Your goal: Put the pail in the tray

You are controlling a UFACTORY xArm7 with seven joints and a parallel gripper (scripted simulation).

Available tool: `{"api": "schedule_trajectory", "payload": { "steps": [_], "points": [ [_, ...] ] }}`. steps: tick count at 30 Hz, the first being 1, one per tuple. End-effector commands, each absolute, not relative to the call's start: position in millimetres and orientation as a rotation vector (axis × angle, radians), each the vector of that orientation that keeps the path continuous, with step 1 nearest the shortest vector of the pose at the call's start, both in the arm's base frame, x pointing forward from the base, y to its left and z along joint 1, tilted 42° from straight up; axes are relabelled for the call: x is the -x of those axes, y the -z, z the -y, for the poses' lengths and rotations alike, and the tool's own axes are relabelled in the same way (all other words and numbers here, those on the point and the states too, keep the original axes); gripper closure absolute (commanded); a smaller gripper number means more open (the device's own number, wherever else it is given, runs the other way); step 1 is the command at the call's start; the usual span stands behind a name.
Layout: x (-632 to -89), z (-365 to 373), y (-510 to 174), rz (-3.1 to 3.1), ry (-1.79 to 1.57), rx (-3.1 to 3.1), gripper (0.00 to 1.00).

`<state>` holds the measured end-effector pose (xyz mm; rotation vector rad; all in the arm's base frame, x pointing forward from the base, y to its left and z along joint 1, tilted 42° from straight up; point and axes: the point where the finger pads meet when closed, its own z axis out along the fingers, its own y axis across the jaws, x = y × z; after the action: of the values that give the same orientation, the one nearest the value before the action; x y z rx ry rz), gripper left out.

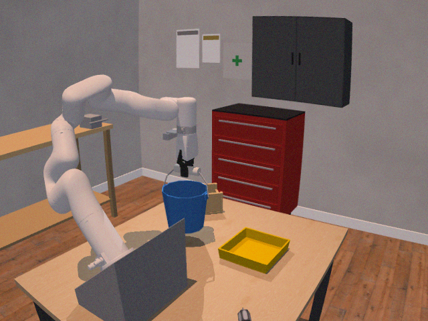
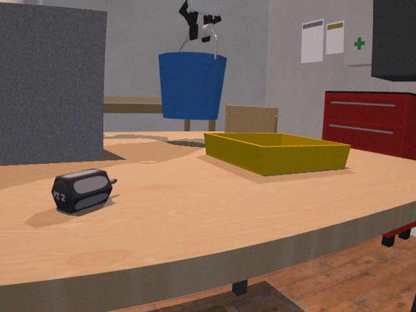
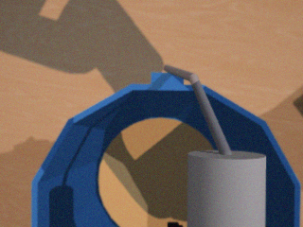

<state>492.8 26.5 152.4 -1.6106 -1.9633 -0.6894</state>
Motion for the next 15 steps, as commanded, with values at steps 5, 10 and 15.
{"api": "schedule_trajectory", "payload": {
  "steps": [5, 10, 15],
  "points": [
    [-494.9, -16.4, -162.4, 1.965, 0.694, 1.617, 1.00],
    [-495.1, -14.3, -164.7, 1.965, 0.694, 1.617, 1.00],
    [-495.3, -11.7, -167.7, 1.965, 0.694, 1.617, 1.00]
  ]
}}
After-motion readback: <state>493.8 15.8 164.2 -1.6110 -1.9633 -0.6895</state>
